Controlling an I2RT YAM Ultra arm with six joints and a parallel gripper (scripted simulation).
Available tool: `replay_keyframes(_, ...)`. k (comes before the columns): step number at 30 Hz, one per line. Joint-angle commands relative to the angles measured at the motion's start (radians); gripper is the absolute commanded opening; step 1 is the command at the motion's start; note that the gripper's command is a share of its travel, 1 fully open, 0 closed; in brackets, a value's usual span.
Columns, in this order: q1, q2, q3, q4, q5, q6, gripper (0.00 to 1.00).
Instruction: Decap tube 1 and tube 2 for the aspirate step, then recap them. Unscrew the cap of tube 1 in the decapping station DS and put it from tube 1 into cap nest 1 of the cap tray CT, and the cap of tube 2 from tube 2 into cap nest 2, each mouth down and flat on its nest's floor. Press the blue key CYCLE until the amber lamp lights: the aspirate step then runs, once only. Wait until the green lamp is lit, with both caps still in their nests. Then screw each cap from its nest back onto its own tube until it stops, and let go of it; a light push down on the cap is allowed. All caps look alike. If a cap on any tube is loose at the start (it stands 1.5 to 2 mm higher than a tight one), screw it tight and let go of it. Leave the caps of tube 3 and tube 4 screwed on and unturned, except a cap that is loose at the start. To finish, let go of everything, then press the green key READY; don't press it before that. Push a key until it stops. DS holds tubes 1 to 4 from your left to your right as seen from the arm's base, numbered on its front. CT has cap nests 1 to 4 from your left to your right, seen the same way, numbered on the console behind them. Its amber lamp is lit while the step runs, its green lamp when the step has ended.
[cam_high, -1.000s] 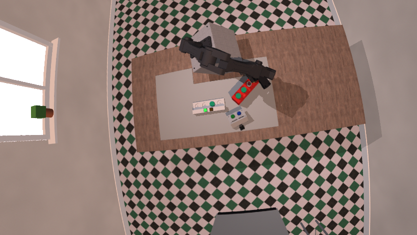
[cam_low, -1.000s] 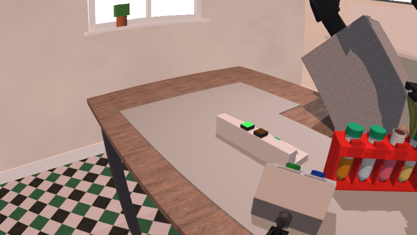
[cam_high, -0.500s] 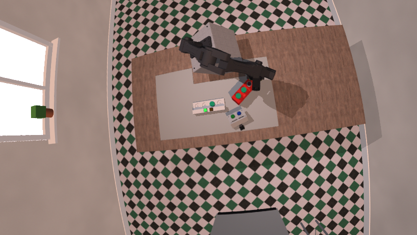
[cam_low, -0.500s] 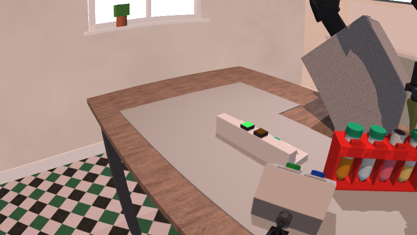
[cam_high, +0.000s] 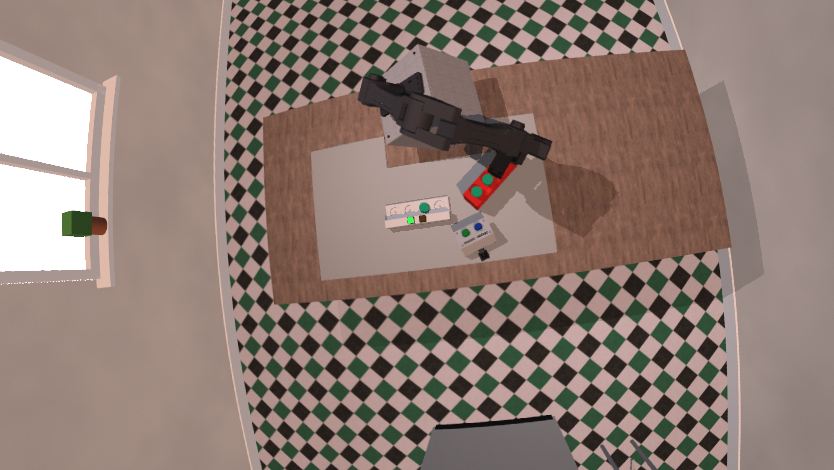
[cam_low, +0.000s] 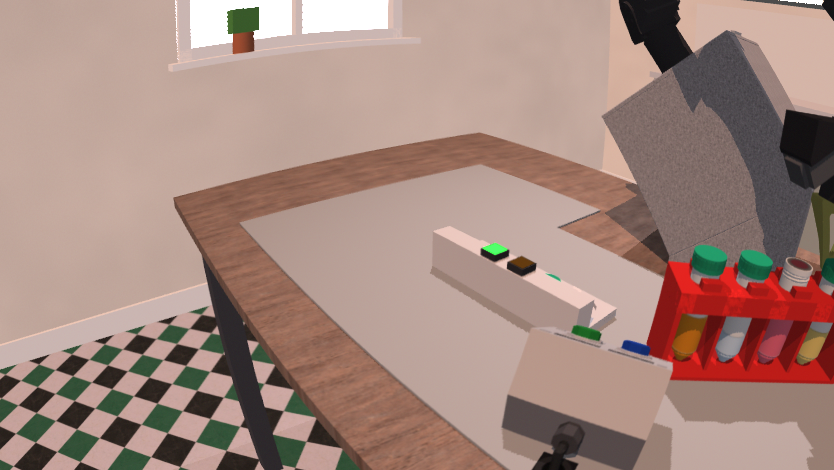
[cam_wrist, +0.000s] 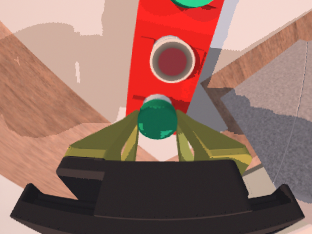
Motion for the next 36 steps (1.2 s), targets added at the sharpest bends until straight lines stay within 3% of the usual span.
replay_keyframes(1, 0.005, -0.008, 0.003, 0.001, -0.002, 0.036, 0.49)
replay_keyframes(11, 0.005, -0.008, 0.003, 0.001, -0.002, 0.036, 0.49)
replay_keyframes(12, 0.005, -0.009, 0.003, 0.0, -0.002, -0.047, 0.49)
replay_keyframes(14, 0.005, -0.009, 0.003, 0.0, -0.002, -0.047, 0.49)
replay_keyframes(18, 0.005, -0.009, 0.003, 0.0, -0.002, -0.377, 0.49)
replay_keyframes(21, 0.005, -0.009, 0.003, 0.0, -0.002, -0.463, 0.49)
replay_keyframes(29, 0.005, -0.009, 0.003, 0.0, -0.002, -0.88, 0.49)
replay_keyframes(31, 0.005, -0.009, 0.003, 0.0, -0.002, -0.88, 0.49)
replay_keyframes(36, 0.005, -0.01, 0.002, 0.001, -0.002, -1.212, 0.49)
